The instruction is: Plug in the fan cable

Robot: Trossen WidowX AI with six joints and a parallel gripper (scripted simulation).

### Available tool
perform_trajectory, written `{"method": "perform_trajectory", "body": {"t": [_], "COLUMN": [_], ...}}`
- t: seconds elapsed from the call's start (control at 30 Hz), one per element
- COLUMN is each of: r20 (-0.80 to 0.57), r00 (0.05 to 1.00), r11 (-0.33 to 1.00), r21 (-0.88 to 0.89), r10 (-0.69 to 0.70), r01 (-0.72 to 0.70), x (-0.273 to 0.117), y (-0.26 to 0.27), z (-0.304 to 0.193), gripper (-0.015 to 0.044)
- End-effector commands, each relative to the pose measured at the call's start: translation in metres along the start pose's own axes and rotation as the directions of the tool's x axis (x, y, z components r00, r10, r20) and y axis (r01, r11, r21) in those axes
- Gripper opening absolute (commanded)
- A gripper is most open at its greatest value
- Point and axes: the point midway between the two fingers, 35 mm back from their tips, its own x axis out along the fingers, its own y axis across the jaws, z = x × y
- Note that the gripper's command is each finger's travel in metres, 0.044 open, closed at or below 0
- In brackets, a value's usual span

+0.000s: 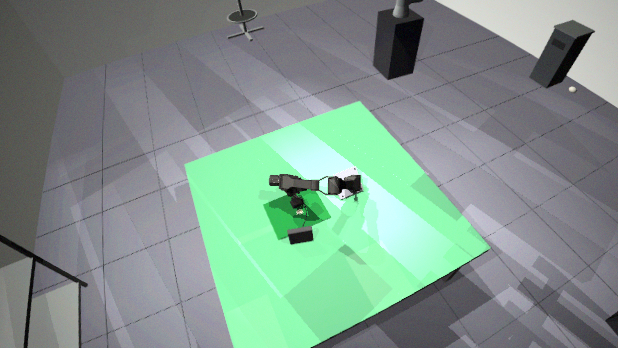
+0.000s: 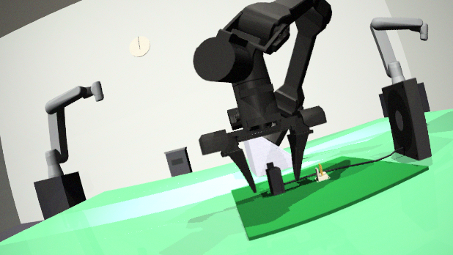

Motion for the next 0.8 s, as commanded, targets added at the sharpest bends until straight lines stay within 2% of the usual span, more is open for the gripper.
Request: {"method": "perform_trajectory", "body": {"t": [0.0, 0.27, 0.37, 0.5, 0.67, 0.77], "r20": [0.000, 0.000, 0.000, 0.000, 0.000, 0.000], "r00": [1.000, 1.000, 1.000, 1.000, 1.000, 1.000], "r11": [1.000, 1.000, 1.000, 1.000, 1.000, 0.997], "r21": [-0.001, -0.001, -0.001, 0.004, -0.002, -0.083], "r10": [0.000, 0.000, 0.000, -0.003, -0.004, -0.004], "r01": [0.000, 0.000, 0.000, 0.003, 0.004, 0.004], "x": [0.000, 0.000, -0.003, -0.047, -0.049, -0.049], "y": [0.000, 0.000, 0.000, 0.001, 0.001, -0.001], "z": [0.000, 0.000, 0.000, 0.000, -0.001, -0.001], "gripper": [0.0230, 0.0020, 0.0000, 0.0000, 0.0000, 0.0000]}}
